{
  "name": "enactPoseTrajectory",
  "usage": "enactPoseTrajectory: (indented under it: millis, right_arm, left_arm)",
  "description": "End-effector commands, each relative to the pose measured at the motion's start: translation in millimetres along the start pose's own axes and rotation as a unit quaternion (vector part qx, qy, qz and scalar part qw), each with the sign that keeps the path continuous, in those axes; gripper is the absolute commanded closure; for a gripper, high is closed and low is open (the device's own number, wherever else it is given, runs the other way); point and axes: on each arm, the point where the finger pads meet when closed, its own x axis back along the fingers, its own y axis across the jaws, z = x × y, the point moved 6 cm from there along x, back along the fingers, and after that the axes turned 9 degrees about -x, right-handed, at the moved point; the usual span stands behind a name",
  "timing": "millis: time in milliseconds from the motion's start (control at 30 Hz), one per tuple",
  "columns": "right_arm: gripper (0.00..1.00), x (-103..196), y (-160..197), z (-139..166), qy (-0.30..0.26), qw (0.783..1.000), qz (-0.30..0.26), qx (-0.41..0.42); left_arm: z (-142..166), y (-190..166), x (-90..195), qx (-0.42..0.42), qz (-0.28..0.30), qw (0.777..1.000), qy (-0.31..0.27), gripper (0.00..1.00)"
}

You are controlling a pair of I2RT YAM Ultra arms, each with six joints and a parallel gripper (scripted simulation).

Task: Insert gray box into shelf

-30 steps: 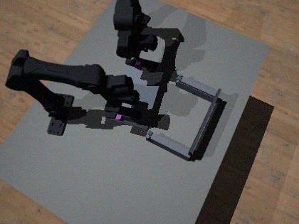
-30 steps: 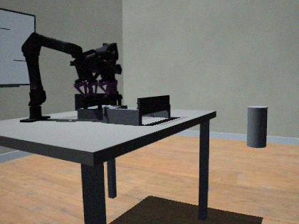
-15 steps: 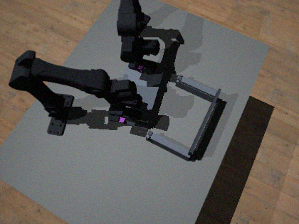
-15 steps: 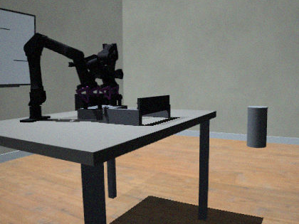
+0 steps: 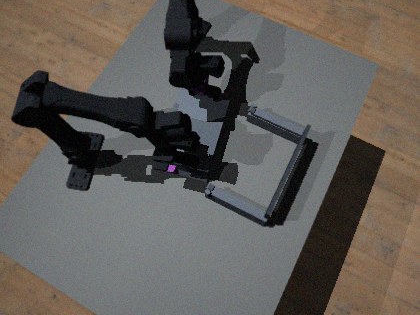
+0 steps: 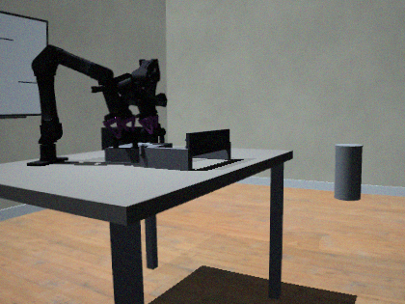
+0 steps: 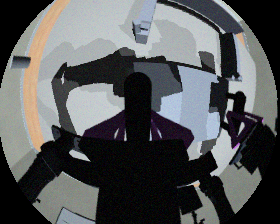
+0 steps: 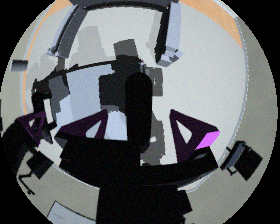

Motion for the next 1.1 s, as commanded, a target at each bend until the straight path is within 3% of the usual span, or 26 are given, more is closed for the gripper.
enactPoseTrajectory:
  millis: [0, 167, 200, 933, 967, 1067]
  right_arm:
    - [0.00, 14, 5, -8, -0.026, 1.000, -0.011, 0.006]
    - [0.00, 14, 5, -8, -0.026, 1.000, -0.011, 0.006]
    - [0.85, 14, 5, -8, -0.026, 1.000, -0.011, 0.006]
    - [0.85, 14, 6, -11, -0.028, 1.000, -0.012, 0.002]
    - [0.85, 8, 2, -4, -0.010, 1.000, -0.004, 0.001]
    - [0.85, 21, 6, -12, -0.029, 0.999, -0.012, 0.002]
  left_arm:
    - [-5, 1, 9, 0.001, 0.008, 1.000, -0.010, 0.85]
    - [-5, 1, 9, 0.001, 0.008, 1.000, -0.010, 0.85]
    - [-5, 1, 9, 0.001, 0.008, 1.000, -0.010, 0.85]
    - [-7, -1, 11, 0.003, 0.013, 1.000, -0.012, 0.85]
    - [-4, 0, 7, 0.000, 0.004, 1.000, -0.008, 0.85]
    - [-9, 0, 17, 0.006, 0.018, 1.000, -0.014, 0.85]
